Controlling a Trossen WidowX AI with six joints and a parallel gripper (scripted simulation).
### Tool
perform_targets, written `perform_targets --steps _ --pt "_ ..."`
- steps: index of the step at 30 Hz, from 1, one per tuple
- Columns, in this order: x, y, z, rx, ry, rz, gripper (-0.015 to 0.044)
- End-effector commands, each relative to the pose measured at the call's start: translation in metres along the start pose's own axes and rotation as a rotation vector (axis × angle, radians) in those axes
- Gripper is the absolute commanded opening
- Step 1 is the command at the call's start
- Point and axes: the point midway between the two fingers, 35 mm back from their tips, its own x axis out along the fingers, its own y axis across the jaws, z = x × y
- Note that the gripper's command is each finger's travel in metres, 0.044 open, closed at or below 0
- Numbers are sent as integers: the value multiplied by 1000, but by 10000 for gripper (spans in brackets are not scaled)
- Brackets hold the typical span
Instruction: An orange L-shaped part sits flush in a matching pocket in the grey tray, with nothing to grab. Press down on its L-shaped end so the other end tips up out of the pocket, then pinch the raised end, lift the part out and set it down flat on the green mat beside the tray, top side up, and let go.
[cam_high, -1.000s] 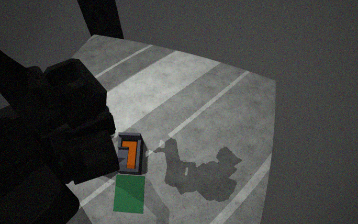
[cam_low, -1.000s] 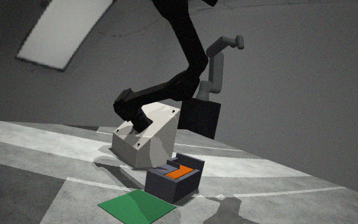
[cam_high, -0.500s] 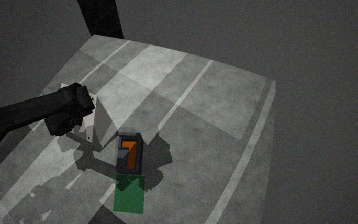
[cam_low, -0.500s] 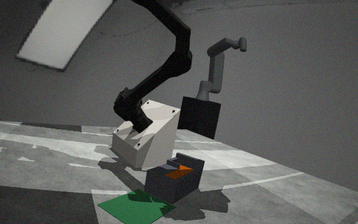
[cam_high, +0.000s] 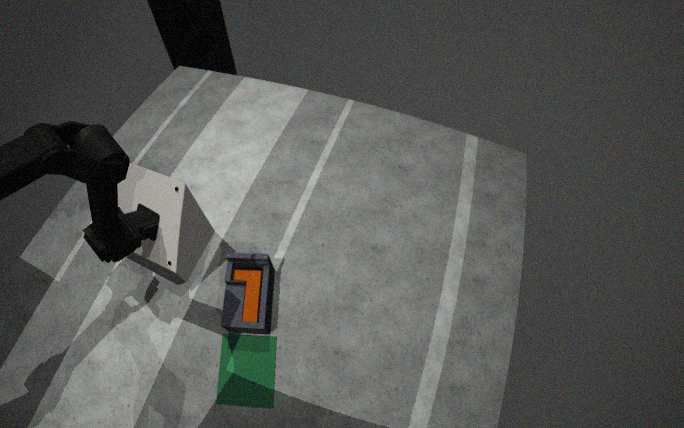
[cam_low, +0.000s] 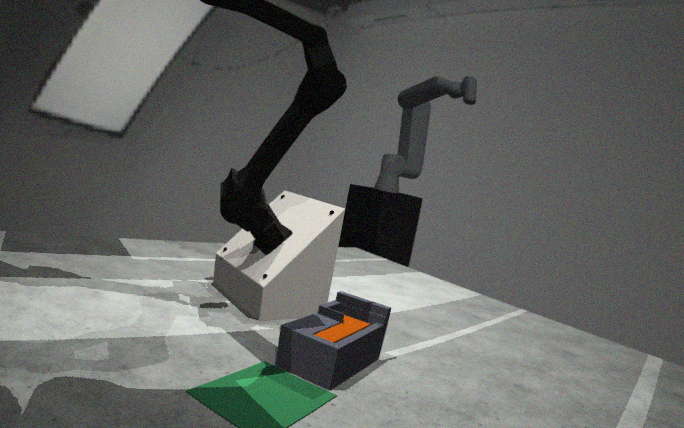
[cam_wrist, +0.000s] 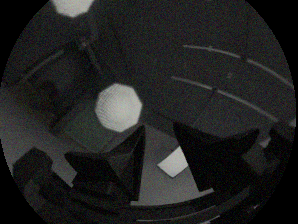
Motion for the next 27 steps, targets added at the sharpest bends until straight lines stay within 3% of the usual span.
perform_targets --steps 1,12,19,27 --pt "12 54 -36 104 82 173 180" --pt "1 148 -70 243 153 472 180" --pt "-52 257 -78 470 282 832 180" --pt "-95 305 -68 514 321 1028 180"
